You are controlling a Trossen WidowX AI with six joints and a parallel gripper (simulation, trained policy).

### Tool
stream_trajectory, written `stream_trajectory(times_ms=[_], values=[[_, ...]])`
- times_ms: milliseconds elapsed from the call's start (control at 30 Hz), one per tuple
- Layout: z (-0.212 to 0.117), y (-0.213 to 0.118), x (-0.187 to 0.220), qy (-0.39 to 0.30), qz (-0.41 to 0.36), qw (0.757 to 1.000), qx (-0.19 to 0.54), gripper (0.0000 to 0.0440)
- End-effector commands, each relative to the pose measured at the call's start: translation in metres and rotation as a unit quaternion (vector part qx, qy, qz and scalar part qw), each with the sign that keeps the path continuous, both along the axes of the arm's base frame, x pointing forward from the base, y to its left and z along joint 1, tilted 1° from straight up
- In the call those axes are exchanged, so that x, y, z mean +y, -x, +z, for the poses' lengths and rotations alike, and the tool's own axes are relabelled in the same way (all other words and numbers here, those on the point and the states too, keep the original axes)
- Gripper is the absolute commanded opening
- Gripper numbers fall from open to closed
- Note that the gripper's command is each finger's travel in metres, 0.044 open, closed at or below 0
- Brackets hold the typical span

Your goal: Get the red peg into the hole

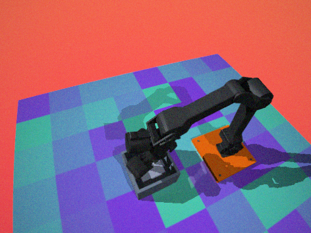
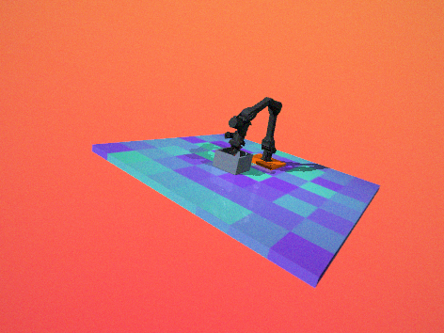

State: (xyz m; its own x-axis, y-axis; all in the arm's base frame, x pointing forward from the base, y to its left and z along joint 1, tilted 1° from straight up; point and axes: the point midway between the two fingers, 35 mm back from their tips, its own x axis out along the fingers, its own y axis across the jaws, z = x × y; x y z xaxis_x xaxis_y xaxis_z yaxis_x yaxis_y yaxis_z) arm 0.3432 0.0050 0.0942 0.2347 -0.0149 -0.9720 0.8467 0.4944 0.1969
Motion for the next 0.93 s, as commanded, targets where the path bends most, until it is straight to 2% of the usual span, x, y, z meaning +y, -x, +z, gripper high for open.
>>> stream_trajectory(times_ms=[0,900], values=[[0.004,-0.009,-0.003,0.001,0.005,1.0,-0.002,0.0154],[0.008,-0.04,-0.045,0.001,0.008,0.999,0.035,0.0131]])
